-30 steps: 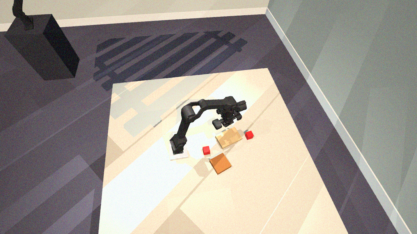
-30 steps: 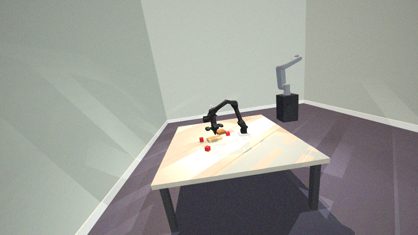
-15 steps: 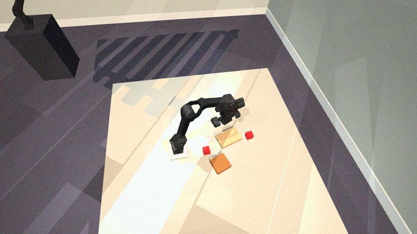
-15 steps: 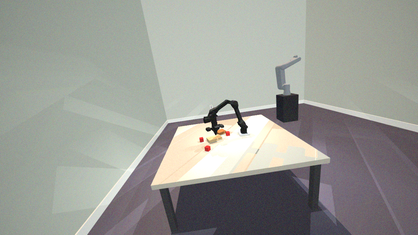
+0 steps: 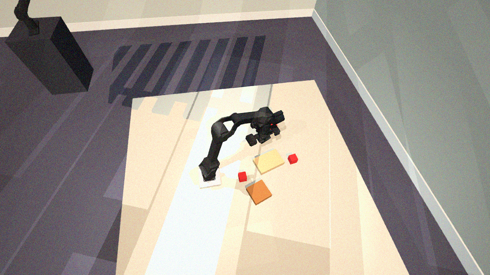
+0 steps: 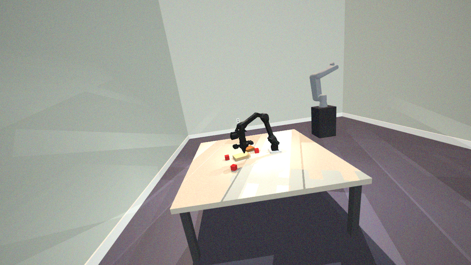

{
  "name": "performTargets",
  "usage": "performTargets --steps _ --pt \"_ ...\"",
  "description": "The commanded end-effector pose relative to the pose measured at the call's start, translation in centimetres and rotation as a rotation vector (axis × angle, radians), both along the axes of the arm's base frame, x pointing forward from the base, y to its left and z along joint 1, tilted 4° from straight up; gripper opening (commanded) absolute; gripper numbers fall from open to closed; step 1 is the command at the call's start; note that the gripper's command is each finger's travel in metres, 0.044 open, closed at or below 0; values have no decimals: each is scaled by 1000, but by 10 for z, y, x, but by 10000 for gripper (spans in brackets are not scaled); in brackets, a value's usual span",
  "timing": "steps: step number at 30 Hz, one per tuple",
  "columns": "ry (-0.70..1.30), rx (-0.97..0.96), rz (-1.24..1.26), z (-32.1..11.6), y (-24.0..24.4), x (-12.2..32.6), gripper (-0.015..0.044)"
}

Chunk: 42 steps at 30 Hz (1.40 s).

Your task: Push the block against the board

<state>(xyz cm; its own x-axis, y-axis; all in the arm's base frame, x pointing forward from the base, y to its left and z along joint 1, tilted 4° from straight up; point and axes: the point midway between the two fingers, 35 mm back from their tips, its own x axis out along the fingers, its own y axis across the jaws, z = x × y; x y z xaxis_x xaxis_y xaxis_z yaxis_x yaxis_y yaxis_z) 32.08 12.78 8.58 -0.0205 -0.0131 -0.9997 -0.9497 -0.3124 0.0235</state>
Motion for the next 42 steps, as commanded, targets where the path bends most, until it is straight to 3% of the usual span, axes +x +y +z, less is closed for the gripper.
performTargets --steps 1,8,42 --pt "1 4 -1 0 6 -2 0" --pt "1 3 -1 50 2 1 0" --pt "1 3 -1 50 2 1 0"
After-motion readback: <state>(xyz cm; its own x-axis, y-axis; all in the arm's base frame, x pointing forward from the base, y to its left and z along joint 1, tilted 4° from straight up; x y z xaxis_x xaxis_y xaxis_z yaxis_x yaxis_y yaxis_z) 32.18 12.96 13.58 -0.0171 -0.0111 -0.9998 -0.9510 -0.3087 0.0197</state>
